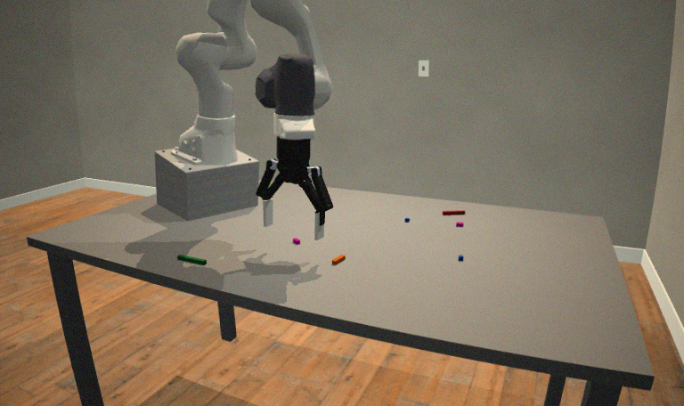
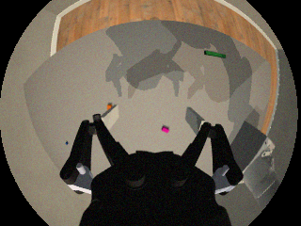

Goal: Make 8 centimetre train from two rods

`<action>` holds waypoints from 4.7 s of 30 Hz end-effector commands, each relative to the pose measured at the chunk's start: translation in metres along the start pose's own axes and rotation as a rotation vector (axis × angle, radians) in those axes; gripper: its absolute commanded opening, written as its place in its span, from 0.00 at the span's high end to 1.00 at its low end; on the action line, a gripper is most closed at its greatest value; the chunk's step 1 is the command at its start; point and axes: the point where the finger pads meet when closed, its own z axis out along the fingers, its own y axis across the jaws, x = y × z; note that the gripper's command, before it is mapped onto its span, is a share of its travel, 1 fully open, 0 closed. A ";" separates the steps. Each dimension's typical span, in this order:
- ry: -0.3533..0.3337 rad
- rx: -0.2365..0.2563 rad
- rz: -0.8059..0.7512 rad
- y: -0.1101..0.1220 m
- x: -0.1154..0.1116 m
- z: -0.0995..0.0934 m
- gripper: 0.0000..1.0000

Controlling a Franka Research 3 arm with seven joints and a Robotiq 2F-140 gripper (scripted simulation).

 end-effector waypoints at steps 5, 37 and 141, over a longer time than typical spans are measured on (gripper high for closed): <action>-0.013 0.016 -0.240 -0.002 0.001 -0.002 0.00; -0.001 0.026 -0.816 -0.009 0.001 -0.004 0.00; 0.033 0.032 -1.680 -0.021 0.002 -0.011 0.00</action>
